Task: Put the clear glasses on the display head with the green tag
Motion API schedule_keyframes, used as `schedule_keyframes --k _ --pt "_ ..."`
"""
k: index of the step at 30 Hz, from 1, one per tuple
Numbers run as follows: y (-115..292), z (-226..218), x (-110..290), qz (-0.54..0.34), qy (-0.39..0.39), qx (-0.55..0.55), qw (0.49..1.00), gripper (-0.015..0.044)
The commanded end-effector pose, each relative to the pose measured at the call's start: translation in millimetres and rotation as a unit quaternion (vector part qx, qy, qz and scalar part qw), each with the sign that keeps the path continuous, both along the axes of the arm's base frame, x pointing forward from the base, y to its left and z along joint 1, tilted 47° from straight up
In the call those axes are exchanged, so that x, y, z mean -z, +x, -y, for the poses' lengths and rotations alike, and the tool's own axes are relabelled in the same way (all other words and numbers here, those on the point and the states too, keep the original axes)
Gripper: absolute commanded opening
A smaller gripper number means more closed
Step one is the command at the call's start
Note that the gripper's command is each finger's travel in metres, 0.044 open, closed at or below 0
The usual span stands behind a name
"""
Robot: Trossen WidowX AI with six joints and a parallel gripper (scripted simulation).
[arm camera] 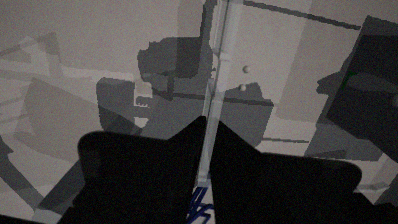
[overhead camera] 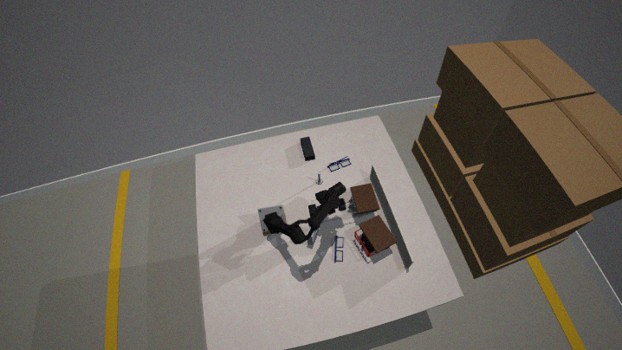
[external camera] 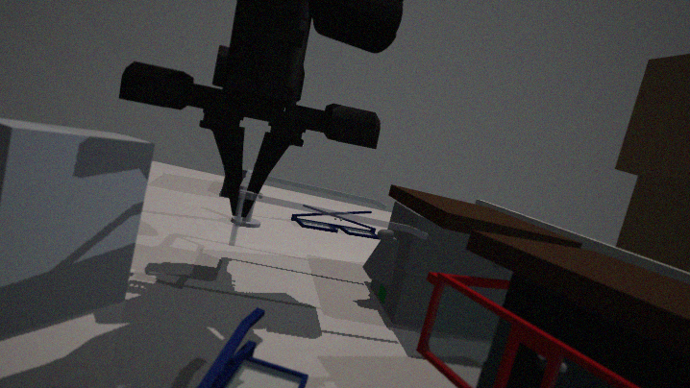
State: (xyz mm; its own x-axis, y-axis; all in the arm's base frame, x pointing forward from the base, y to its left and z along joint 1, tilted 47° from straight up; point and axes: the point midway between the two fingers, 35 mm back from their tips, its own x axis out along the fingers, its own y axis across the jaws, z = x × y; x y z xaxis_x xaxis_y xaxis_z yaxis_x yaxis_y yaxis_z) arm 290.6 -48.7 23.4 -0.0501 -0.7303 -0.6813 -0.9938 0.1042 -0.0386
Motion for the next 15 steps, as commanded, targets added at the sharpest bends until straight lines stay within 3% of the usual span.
schedule_keyframes --k 1,15 --pt "7.9 0.8 -1.4 0.000 -0.002 -0.003 1.000 0.0000" --pt "26.2 3.3 -1.7 0.001 -0.002 -0.003 1.000 0.0000"
